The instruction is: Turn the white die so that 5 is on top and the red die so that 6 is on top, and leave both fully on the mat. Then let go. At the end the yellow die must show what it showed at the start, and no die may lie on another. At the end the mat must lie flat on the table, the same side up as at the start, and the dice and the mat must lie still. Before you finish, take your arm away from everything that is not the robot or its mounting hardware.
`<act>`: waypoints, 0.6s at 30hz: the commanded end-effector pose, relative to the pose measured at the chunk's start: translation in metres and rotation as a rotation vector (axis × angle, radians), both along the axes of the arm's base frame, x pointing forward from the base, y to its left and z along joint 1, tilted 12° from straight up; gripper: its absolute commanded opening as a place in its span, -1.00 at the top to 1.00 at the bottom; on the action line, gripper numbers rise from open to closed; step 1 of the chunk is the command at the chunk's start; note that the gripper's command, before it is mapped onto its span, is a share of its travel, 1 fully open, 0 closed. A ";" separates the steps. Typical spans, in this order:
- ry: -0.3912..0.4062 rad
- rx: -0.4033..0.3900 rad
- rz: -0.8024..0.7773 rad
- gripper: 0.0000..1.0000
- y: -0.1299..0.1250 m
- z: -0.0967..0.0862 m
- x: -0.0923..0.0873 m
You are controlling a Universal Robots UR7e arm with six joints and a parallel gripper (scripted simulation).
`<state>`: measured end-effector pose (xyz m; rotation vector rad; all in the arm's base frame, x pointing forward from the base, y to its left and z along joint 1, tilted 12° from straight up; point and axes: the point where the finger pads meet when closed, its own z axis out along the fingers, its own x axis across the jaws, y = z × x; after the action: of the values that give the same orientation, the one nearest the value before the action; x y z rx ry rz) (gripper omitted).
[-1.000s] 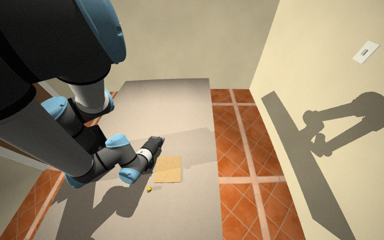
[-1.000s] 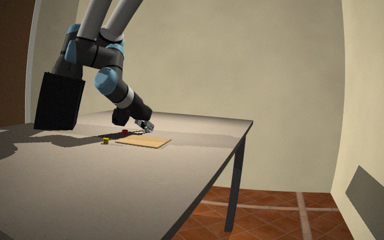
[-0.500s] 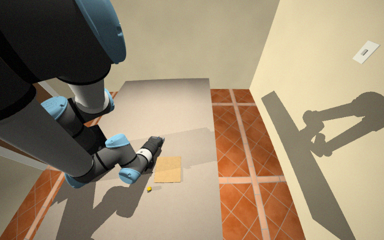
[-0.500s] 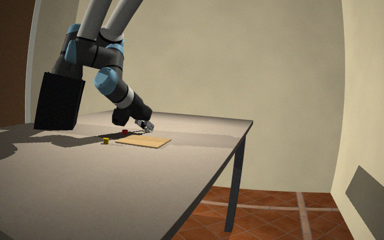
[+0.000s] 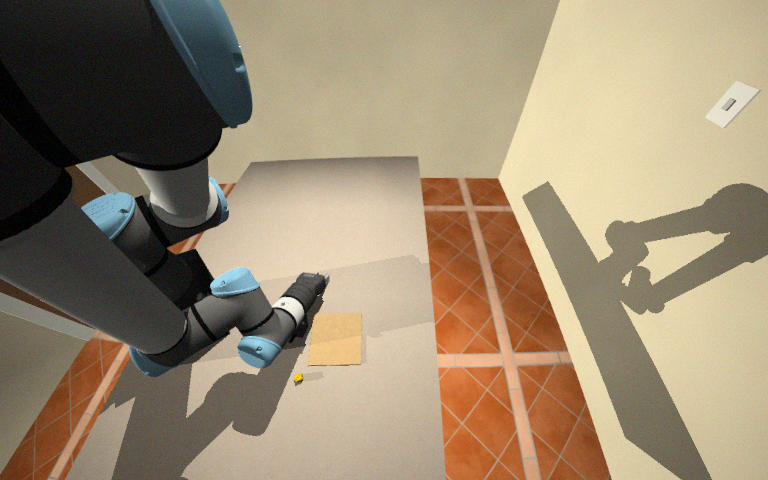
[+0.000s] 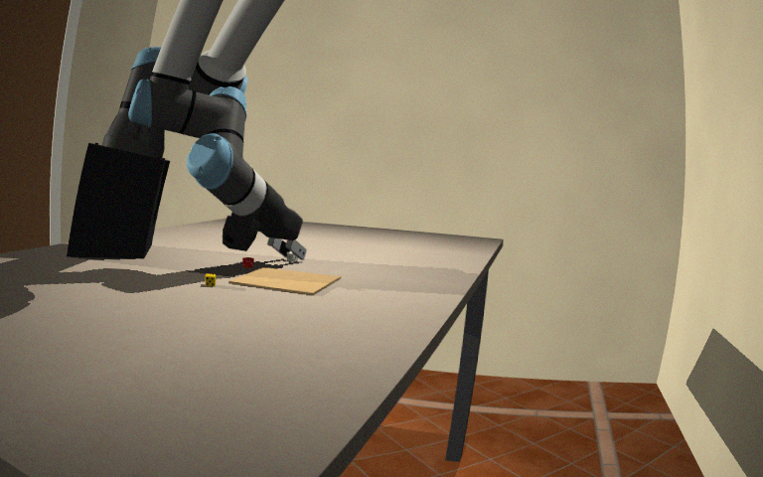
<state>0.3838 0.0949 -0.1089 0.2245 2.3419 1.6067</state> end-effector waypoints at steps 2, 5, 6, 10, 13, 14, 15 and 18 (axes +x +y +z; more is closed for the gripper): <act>-0.001 0.000 0.000 -0.27 0.000 0.000 0.000; -0.001 0.000 0.000 -0.27 0.000 0.000 0.000; -0.001 0.000 0.000 -0.27 0.000 0.000 0.000; -0.001 0.000 0.000 -0.27 0.000 0.000 0.000; -0.001 0.000 0.000 -0.27 0.000 0.000 0.000; -0.001 0.000 0.000 -0.27 0.000 0.000 0.000; -0.001 0.000 0.000 -0.27 -0.001 0.000 0.000; -0.001 0.000 0.000 -0.27 -0.004 0.002 -0.001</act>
<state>0.3835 0.0944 -0.1087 0.2246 2.3419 1.6069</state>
